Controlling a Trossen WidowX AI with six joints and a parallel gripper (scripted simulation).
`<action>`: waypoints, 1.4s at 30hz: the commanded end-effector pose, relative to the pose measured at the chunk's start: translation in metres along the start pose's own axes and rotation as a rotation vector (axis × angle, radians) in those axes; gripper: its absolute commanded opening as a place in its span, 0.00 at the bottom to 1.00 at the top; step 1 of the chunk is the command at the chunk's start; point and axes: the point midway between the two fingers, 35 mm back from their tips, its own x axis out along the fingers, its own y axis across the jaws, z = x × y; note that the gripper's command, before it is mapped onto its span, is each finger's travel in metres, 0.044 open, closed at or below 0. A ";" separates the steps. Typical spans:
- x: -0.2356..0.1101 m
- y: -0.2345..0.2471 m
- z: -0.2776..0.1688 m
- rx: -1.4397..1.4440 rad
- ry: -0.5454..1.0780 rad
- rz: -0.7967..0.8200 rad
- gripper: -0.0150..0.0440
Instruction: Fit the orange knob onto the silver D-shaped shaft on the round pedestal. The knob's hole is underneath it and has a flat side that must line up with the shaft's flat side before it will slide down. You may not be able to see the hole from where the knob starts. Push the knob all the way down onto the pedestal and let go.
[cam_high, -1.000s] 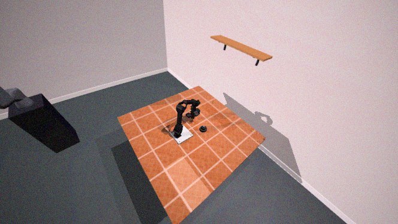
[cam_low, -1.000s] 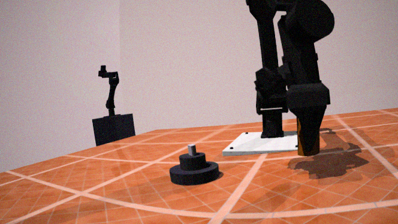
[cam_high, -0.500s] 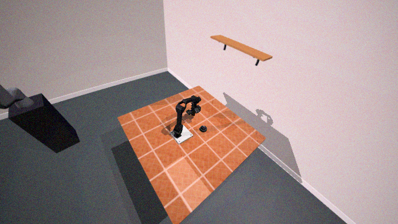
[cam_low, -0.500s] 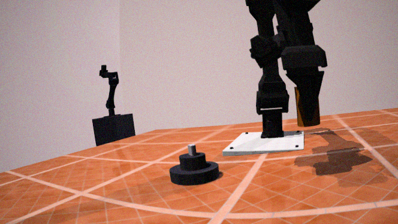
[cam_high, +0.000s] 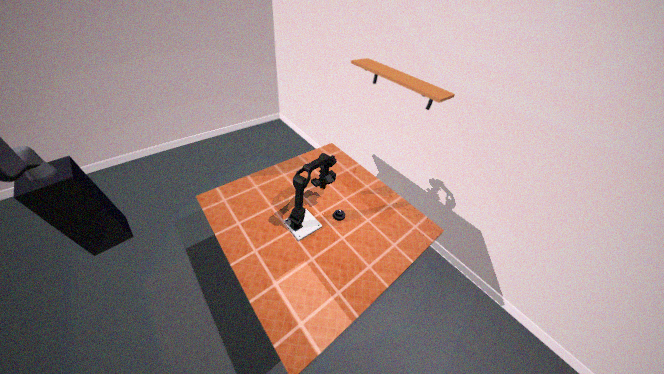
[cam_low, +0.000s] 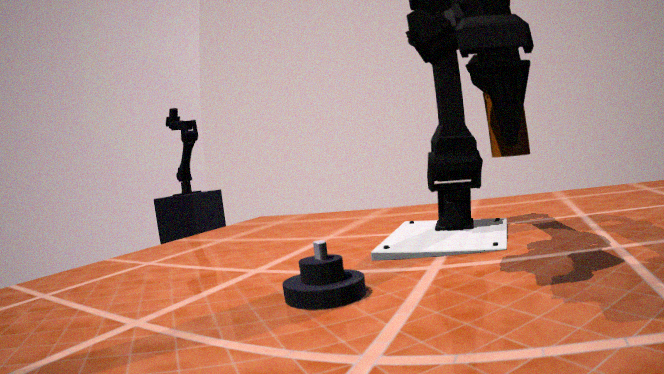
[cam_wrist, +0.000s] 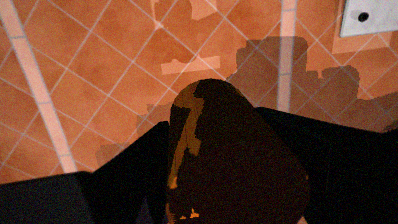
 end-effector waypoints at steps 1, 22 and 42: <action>-0.012 0.000 0.000 -0.003 0.004 0.000 0.25; -0.002 0.012 0.043 -0.018 -0.008 0.005 0.25; 0.015 0.018 0.106 -0.013 -0.014 0.003 0.25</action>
